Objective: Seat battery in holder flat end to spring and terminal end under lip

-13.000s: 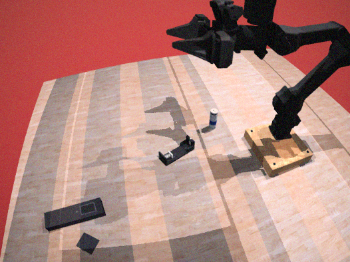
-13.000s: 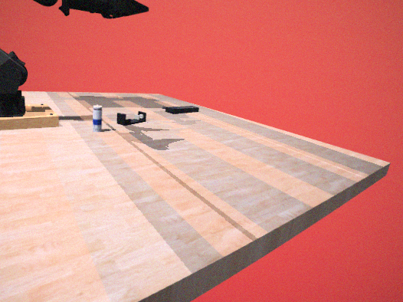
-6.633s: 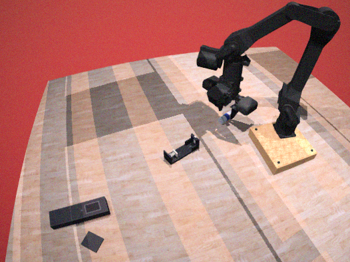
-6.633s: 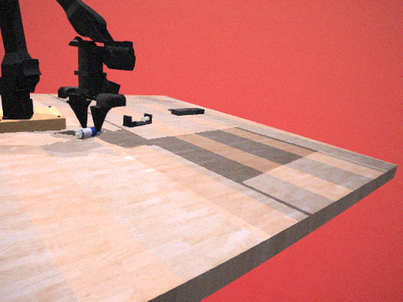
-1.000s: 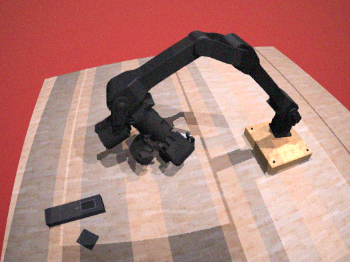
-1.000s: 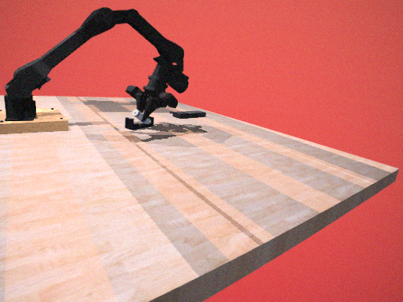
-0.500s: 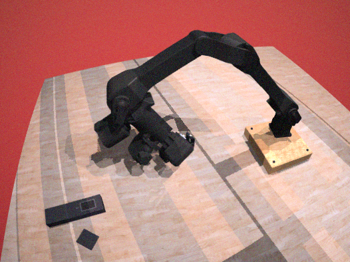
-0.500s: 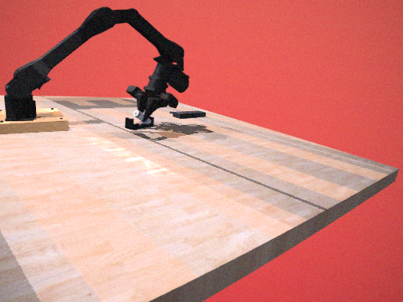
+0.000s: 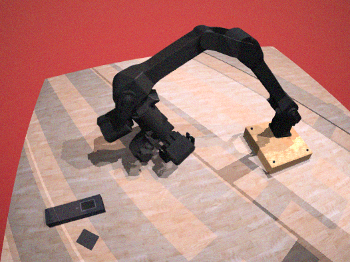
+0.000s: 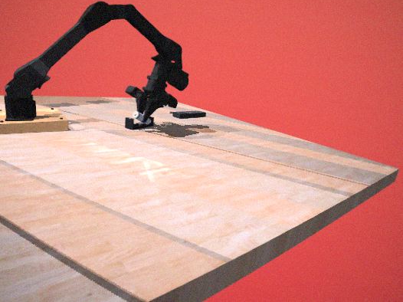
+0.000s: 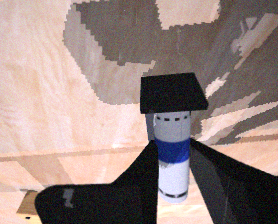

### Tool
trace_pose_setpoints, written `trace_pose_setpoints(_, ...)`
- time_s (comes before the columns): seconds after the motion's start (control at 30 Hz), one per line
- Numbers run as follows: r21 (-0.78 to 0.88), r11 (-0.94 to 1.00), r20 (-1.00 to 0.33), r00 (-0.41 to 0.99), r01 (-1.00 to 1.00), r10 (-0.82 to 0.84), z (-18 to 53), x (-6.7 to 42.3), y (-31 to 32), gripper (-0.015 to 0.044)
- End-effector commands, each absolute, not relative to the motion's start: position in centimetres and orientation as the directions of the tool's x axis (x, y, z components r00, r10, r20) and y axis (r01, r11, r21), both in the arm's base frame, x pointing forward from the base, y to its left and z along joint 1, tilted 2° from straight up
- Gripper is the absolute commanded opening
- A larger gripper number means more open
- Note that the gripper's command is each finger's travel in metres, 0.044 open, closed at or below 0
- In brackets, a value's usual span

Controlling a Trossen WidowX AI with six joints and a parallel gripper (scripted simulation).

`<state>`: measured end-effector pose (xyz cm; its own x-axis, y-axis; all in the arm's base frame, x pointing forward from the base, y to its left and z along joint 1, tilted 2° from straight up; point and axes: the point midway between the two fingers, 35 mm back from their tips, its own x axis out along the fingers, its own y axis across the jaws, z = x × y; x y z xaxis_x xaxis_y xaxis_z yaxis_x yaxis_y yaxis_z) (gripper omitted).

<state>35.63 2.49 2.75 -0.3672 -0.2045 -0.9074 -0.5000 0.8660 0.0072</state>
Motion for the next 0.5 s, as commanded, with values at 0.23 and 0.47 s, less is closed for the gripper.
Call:
trace_pose_setpoints(0.23,0.014,0.866,-0.934,-0.316,-0.500,-0.168,2.43,35.79,2.54,0.0075)
trace_pose_setpoints(0.47,0.016,0.866,-0.945,-0.292,-0.500,-0.151,2.34,35.72,2.46,0.0075)
